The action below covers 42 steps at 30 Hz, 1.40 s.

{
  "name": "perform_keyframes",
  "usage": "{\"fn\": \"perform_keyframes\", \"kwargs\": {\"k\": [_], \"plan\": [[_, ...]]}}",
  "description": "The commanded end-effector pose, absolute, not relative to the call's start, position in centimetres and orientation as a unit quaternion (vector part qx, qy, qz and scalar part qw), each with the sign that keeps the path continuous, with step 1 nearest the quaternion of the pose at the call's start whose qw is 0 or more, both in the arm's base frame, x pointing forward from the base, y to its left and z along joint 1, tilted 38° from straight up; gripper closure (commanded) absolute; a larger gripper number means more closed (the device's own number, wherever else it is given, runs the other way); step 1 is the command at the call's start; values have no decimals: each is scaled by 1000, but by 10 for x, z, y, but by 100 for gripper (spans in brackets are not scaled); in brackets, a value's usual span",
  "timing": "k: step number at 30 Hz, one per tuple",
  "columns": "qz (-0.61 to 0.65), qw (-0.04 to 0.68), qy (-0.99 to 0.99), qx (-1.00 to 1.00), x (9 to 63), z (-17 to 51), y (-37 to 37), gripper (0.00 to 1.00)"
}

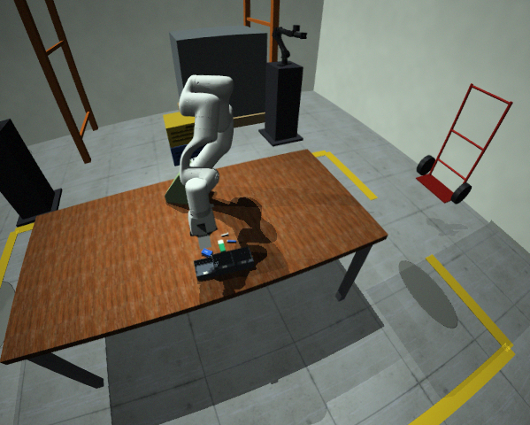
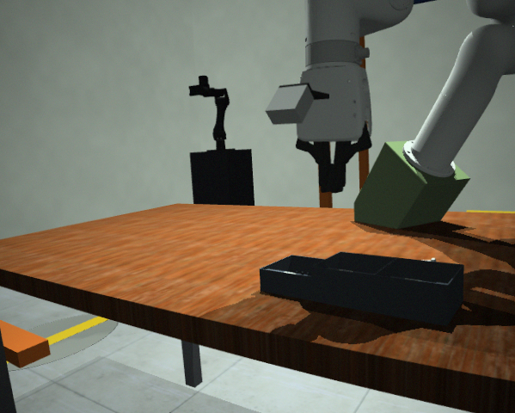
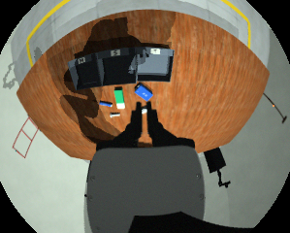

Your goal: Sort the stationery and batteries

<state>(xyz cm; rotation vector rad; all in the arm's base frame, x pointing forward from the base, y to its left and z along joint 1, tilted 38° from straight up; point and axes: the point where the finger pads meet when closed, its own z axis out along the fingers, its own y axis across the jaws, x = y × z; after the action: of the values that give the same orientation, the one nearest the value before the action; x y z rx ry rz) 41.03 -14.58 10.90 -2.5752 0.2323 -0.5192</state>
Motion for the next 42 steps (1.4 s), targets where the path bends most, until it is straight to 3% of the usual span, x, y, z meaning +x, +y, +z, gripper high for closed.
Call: {"fn": "perform_keyframes", "kwargs": {"k": [1, 7, 42], "plan": [[-183, 266, 80, -943, 449, 80, -155, 93], [-183, 266, 80, -943, 474, 61, -162, 93], [-183, 266, 80, -943, 497, 14, -134, 93]]}}
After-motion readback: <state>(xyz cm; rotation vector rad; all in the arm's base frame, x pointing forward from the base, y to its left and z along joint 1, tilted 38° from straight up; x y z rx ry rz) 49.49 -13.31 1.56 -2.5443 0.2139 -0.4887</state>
